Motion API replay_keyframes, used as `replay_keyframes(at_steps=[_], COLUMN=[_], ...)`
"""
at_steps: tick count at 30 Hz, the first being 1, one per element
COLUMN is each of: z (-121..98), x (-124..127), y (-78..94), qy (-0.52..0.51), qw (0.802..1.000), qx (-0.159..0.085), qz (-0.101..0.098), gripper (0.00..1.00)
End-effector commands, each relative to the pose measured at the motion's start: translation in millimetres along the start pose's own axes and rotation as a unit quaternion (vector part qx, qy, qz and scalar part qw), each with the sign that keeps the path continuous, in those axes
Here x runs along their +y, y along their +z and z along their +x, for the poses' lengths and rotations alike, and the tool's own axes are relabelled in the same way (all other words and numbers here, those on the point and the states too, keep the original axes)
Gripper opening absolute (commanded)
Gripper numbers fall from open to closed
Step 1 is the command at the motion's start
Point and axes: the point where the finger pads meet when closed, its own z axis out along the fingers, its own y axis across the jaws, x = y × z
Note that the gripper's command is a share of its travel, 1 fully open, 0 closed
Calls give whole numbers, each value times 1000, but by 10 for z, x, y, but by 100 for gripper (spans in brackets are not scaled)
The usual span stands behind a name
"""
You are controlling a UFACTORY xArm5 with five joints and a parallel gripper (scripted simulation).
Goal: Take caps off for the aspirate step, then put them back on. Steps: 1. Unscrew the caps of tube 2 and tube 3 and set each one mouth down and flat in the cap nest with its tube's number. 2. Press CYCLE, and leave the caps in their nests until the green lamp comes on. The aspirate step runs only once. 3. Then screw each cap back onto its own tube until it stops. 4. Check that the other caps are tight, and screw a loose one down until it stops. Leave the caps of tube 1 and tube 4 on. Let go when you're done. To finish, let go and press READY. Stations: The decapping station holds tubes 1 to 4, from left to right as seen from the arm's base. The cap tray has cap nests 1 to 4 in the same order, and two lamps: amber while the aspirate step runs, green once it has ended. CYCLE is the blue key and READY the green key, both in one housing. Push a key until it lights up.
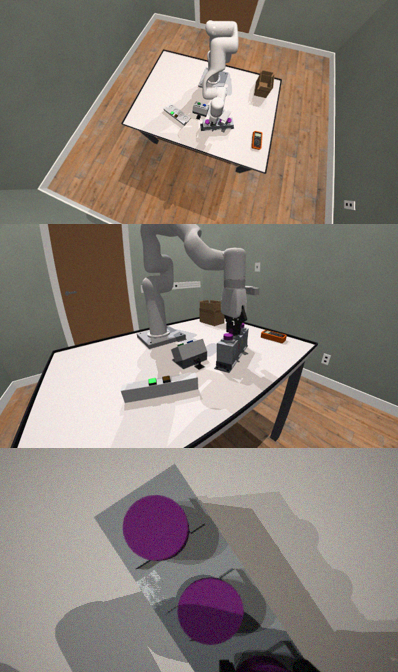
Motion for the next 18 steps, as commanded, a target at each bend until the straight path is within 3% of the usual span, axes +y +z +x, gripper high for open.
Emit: replay_keyframes(at_steps=[1, 8, 9, 18], z=[6, 6, 6, 6], x=[12, 12, 12, 12], y=[-10, -10, -10, -10], qy=[105, 105, 105, 105], qw=[995, 995, 995, 995], qx=[-3, -3, -3, -3], qz=[-4, -4, -4, -4], gripper=[0, 0, 46, 46])
